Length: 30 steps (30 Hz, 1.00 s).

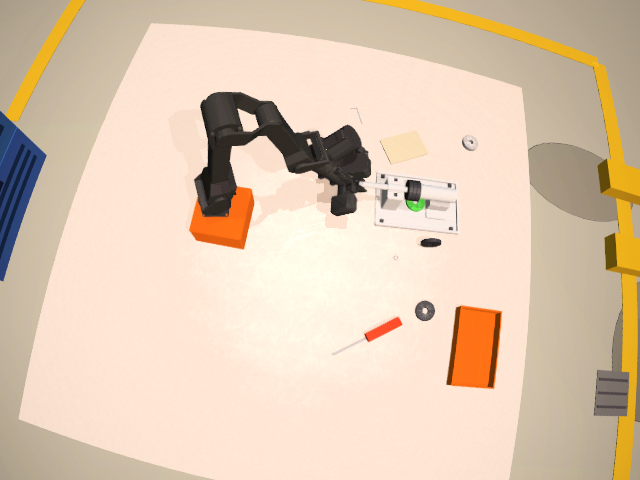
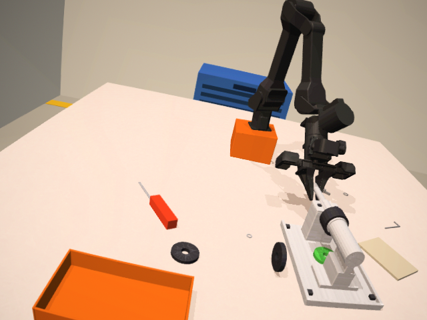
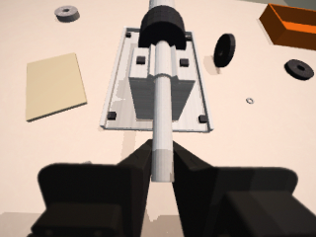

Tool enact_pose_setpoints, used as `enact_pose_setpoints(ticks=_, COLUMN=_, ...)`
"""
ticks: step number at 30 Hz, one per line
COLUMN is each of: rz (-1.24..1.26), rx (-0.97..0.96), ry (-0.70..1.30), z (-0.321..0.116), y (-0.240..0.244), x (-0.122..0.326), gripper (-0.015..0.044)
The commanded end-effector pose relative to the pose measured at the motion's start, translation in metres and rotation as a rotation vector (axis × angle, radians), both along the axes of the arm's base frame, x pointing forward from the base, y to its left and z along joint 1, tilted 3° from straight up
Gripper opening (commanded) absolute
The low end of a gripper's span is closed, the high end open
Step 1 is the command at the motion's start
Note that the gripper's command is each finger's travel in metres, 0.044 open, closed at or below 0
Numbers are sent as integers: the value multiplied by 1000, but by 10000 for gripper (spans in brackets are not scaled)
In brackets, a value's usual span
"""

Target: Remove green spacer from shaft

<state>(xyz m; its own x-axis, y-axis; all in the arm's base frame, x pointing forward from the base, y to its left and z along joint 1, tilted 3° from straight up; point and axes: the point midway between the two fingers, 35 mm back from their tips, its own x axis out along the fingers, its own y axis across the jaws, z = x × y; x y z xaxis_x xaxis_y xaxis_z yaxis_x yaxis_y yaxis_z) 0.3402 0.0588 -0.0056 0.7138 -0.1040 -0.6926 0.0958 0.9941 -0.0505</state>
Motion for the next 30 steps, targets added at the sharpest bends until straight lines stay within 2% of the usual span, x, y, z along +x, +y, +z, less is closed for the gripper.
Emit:
enact_pose_setpoints(ticks=1, rz=2, rx=0, ry=-3, z=1, y=0, x=3, gripper=0)
enact_pose_setpoints(ticks=30, rz=2, rx=-1, ry=-4, z=1, y=-1, x=15, gripper=0)
